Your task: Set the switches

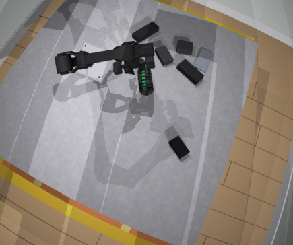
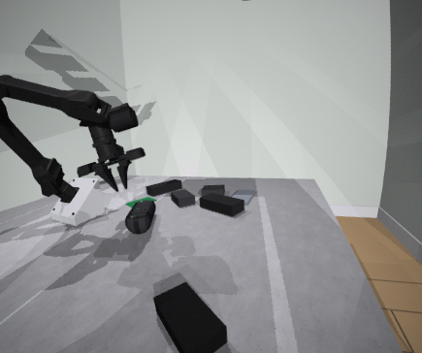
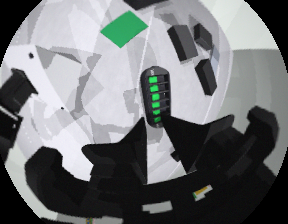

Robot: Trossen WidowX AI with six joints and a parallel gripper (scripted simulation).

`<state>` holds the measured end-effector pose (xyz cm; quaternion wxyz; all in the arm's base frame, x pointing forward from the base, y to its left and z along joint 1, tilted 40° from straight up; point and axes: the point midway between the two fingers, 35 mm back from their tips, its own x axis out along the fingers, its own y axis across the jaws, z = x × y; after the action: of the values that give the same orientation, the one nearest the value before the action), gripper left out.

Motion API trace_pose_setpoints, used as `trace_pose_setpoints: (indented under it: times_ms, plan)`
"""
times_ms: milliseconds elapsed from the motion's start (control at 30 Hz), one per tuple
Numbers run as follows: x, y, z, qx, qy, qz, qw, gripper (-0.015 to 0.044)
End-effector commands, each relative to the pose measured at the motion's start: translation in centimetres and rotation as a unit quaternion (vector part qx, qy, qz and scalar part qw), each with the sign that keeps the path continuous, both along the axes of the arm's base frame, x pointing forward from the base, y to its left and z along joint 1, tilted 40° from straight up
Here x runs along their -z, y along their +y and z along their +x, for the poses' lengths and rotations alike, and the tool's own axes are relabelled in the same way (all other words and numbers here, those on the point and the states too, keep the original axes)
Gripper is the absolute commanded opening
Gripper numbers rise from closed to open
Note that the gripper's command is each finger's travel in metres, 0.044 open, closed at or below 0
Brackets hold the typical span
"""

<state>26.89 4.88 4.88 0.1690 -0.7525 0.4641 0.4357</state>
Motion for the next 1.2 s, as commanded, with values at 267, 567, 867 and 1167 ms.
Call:
trace_pose_setpoints:
  times_ms: [267, 567, 867, 1167]
  plan:
    - [0.0, 0.0, 0.0, 0.0, 0.0, 0.0, 1.0, 0.042]
    - [-4.6, 3.9, -0.1, 0.0, 0.001, 0.001, 1.0, 0.0282]
    - [-6.2, 5.0, -0.4, 0.0, 0.001, 0.0, 1.0, 0.0046]
    - [-6.2, 5.0, -0.4, 0.0, 0.001, 0.0, 1.0, 0.0]
